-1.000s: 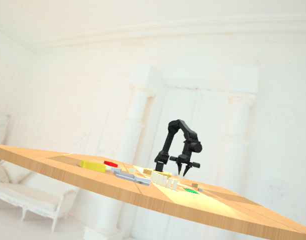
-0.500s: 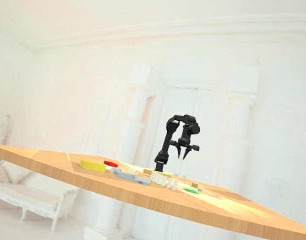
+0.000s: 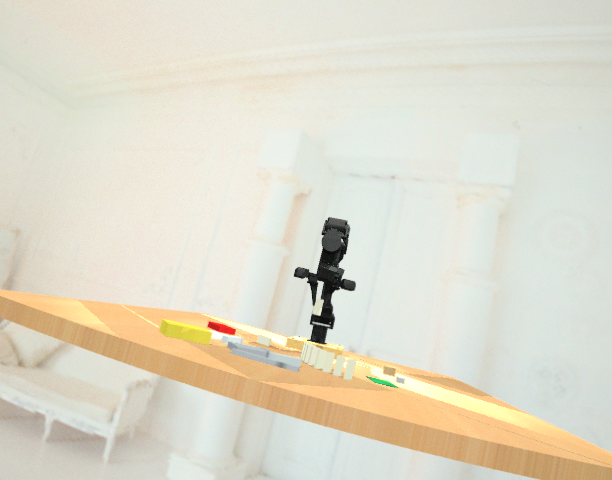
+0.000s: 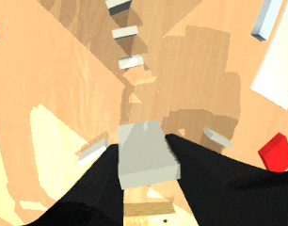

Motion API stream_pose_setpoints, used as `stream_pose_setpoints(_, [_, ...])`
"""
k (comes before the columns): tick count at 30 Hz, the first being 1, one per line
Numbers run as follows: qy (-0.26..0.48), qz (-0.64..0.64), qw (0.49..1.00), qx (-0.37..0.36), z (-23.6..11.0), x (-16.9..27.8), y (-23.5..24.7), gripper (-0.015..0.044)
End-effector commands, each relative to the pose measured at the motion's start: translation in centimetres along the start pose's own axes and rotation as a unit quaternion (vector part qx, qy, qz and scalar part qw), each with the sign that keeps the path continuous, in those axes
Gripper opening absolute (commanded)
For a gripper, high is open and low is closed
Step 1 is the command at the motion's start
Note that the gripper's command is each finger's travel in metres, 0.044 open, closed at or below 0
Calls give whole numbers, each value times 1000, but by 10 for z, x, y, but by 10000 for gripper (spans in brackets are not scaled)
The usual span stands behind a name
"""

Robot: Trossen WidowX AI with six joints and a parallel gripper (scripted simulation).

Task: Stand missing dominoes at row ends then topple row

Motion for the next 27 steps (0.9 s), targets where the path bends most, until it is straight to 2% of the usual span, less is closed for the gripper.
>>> stream_pose_setpoints(1, [-3, -29, 1000, 1, -3, 1, -8, 107])
stream_pose_setpoints(6, [-3, -29, 1000, 1, 0, 1, -8, 107])
stream_pose_setpoints(27, [-3, -29, 1000, 2, 100, -5, -10, 107])
Point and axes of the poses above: the point midway between the two fingers, 35 mm back from their tips, its own z axis out along the fingers, its own y axis across the jaws, x = y × z, the point moved 6 cm from there along -z, back along the fingers, and after that the axes turned 7 degrees about -z, right-handed, at the moved point
